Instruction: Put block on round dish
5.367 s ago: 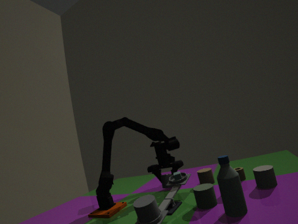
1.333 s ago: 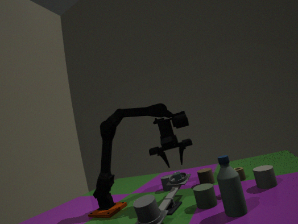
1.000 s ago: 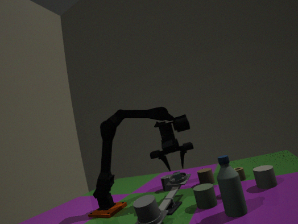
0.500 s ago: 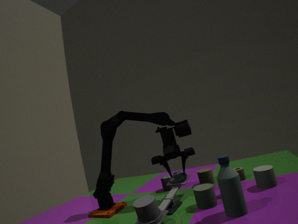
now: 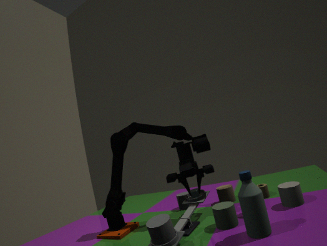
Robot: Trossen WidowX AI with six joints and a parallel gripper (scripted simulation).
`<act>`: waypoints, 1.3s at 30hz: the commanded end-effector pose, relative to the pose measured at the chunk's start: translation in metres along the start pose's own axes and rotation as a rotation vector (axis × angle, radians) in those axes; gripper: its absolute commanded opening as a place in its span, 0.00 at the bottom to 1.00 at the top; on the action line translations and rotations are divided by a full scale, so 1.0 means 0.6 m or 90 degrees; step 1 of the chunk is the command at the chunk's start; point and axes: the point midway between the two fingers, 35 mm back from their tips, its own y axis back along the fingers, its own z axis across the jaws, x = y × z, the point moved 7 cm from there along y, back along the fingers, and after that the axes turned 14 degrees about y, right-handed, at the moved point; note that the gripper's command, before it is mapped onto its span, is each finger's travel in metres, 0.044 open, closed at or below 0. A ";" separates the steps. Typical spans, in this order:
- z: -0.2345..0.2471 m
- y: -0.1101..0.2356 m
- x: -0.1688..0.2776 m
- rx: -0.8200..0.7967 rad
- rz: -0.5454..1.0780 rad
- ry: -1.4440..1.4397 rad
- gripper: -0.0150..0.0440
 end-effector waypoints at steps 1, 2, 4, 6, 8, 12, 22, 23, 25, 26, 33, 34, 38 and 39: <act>0.000 -0.002 0.000 0.002 0.003 -0.001 0.39; 0.000 -0.001 0.000 0.002 0.003 -0.001 0.35; 0.002 0.008 0.000 0.002 0.002 -0.001 0.26; 0.004 0.022 0.000 0.001 0.002 -0.001 0.25; 0.005 0.036 -0.001 0.001 0.002 -0.001 0.25; 0.007 0.063 -0.001 0.001 0.002 -0.001 0.25; 0.004 0.132 -0.001 0.001 0.002 -0.001 0.25; 0.003 0.139 0.000 0.001 0.002 -0.001 0.25; 0.001 0.151 0.000 0.001 0.002 -0.001 0.25; 0.000 0.155 0.000 0.001 0.002 -0.001 0.25; -0.019 0.143 -0.064 -0.001 -0.002 -0.001 0.25; -0.024 0.140 -0.078 -0.001 -0.003 -0.001 0.25; -0.049 0.128 -0.131 0.000 -0.008 0.001 0.25; -0.056 0.125 -0.144 0.001 -0.010 0.002 0.25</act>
